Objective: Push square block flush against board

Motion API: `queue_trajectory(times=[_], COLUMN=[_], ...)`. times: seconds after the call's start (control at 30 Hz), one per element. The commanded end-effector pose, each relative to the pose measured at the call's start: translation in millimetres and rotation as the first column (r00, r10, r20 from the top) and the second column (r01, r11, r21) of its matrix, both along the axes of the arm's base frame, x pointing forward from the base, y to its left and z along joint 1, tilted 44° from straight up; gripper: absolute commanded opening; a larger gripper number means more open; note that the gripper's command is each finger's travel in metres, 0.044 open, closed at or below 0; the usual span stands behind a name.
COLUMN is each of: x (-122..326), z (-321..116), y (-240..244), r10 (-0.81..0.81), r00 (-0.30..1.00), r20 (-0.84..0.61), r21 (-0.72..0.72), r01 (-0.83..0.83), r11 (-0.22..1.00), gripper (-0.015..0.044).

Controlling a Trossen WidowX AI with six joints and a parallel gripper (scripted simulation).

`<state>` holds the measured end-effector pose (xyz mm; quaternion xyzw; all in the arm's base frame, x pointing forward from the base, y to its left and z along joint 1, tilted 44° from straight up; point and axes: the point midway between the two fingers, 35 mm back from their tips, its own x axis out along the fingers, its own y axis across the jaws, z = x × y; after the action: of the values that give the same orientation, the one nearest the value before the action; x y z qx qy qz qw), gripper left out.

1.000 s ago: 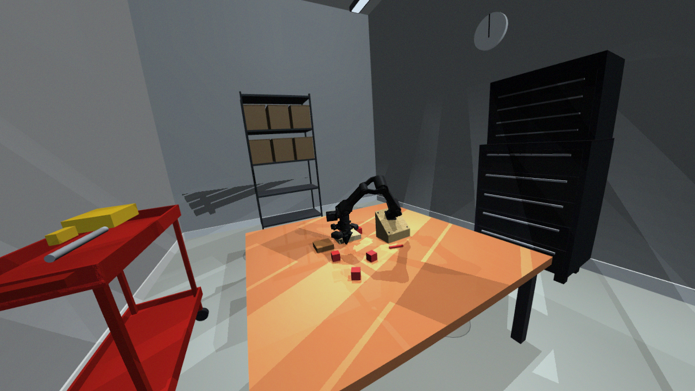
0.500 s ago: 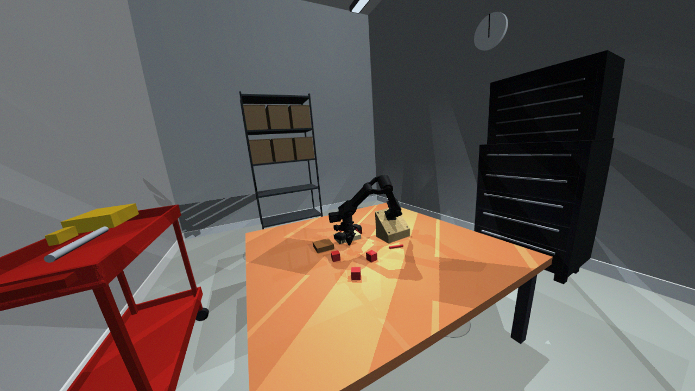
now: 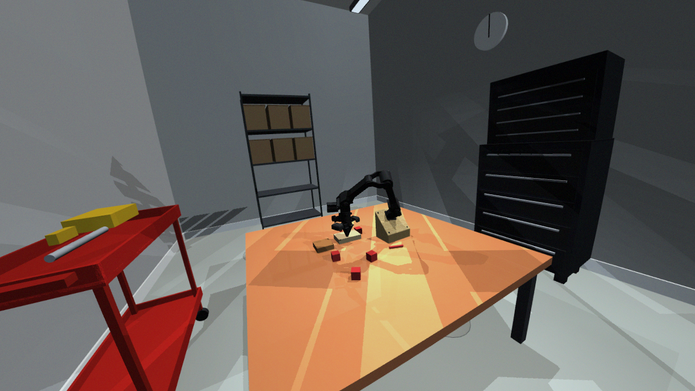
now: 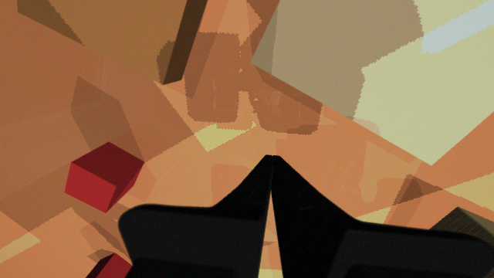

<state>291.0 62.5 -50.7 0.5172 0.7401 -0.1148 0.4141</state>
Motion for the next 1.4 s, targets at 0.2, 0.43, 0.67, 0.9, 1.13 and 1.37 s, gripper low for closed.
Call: queue_trajectory(times=[0.2, 0.43, 0.67, 0.9, 1.13, 1.37], x=[-4, -19, -25, -26, -26, -26], z=[-80, -110, -149, -150, -144, -137], y=[-102, -134, -98, -96, -89, -81], r10=[-0.239, -0.312, -0.312, -0.311, -0.312, -0.312], r00=[0.951, 0.911, 0.911, 0.911, 0.911, 0.910], r20=[-0.198, -0.270, -0.271, -0.271, -0.271, -0.272], r21=[-0.085, -0.107, -0.104, -0.104, -0.104, -0.104], r01=[0.226, 0.294, 0.294, 0.294, 0.294, 0.294], r11=[0.970, 0.950, 0.950, 0.950, 0.950, 0.950], gripper=[0.0000, 0.0000, 0.0000, 0.0000, 0.0000, 0.0000])
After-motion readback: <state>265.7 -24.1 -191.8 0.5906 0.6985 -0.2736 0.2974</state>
